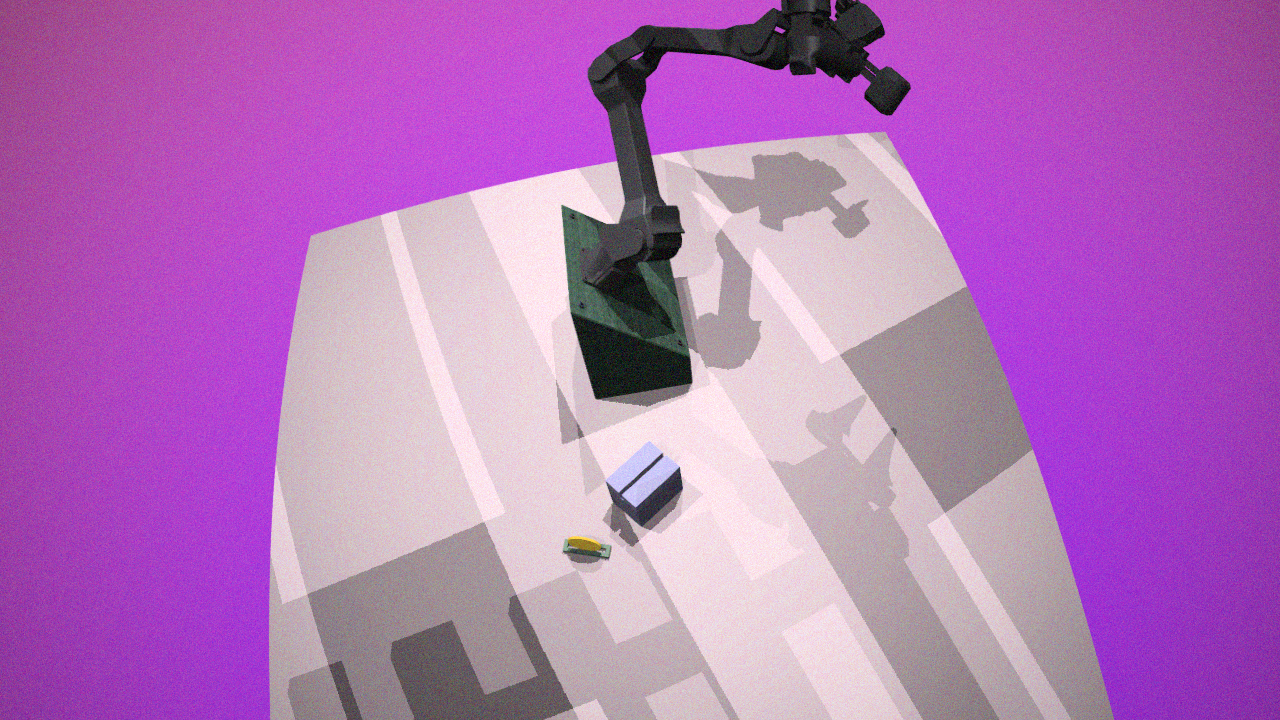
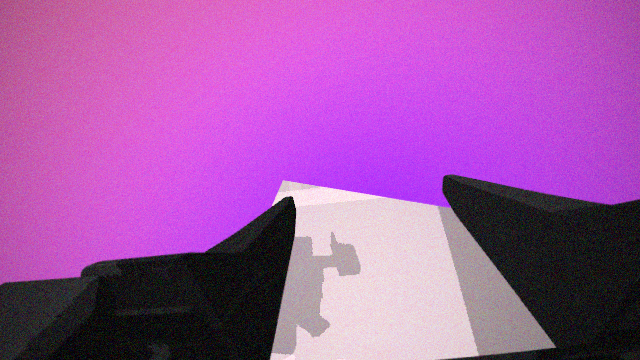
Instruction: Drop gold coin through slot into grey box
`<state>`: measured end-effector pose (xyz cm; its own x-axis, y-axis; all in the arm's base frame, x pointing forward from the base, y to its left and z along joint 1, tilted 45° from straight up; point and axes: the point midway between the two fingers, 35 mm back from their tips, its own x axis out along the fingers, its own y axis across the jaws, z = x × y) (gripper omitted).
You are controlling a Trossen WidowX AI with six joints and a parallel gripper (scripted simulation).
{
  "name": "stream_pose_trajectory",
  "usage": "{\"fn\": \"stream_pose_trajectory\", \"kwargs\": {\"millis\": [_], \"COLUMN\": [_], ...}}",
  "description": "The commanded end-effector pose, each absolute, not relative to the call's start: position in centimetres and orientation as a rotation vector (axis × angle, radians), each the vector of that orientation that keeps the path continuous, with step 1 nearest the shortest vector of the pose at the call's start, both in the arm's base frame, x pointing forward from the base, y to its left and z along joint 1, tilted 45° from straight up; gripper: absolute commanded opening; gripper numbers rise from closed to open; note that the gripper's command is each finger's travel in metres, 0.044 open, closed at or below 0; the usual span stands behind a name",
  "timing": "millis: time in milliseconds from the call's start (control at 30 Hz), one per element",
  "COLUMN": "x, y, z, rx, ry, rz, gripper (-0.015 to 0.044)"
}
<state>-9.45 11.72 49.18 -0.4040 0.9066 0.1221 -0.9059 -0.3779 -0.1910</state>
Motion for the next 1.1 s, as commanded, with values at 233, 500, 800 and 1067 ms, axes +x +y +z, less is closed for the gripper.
{"fn": "stream_pose_trajectory", "kwargs": {"millis": [233,500,800,1067], "x": [-1.6,10.4,20.4,28.4], "y": [15.2,18.8,19.3,18.2], "z": [49.8,47.8,43.4,36.8], "rx": [0.203,0.451,0.615,0.806], "ry": [-0.069,0.269,0.478,0.716], "rz": [1.786,1.564,1.290,1.010], "gripper": [0.0190,0.0161,0.0161,0.0161]}}
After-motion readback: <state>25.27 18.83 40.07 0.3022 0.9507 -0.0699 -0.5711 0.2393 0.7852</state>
